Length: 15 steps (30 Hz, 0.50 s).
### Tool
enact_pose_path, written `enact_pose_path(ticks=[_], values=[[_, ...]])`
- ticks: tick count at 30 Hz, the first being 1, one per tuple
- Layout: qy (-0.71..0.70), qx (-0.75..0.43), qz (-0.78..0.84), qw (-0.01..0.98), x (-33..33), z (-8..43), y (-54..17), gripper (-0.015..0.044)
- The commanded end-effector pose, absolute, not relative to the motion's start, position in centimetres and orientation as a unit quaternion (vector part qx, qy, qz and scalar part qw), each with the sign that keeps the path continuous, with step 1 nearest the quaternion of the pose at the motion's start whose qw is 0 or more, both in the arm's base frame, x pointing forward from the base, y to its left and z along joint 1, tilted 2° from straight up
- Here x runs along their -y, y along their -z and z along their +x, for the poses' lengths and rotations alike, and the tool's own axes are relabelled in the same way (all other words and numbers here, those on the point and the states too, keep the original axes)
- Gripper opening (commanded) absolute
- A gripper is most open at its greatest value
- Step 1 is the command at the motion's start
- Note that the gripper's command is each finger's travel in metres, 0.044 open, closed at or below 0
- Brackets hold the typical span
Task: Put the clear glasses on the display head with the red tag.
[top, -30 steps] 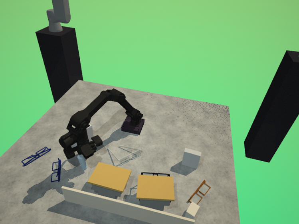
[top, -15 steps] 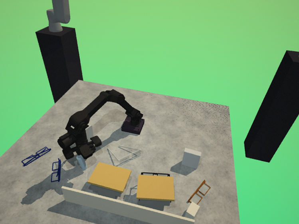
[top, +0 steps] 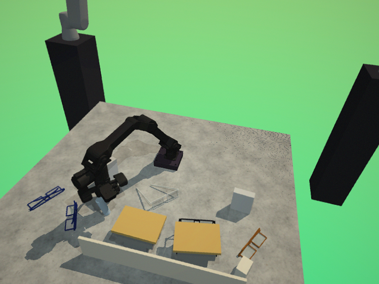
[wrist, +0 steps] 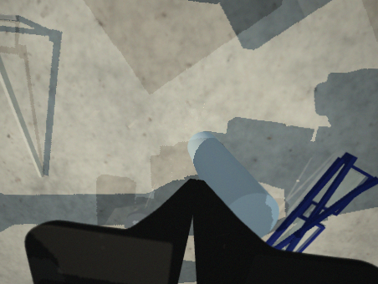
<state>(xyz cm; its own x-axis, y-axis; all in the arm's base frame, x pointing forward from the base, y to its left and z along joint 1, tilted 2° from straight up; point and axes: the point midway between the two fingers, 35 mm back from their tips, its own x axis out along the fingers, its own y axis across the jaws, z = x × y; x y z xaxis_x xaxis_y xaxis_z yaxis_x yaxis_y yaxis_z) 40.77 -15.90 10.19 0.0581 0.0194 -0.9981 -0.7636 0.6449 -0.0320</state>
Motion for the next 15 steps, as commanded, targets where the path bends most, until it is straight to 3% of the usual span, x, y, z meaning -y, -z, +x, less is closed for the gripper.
enact_pose_path(ticks=[1,15], values=[[-0.294,-0.618,-0.305,0.662,16.13,40.99,-10.41,0.0000],[-0.294,-0.618,-0.305,0.662,16.43,41.34,-10.42,0.0000]])
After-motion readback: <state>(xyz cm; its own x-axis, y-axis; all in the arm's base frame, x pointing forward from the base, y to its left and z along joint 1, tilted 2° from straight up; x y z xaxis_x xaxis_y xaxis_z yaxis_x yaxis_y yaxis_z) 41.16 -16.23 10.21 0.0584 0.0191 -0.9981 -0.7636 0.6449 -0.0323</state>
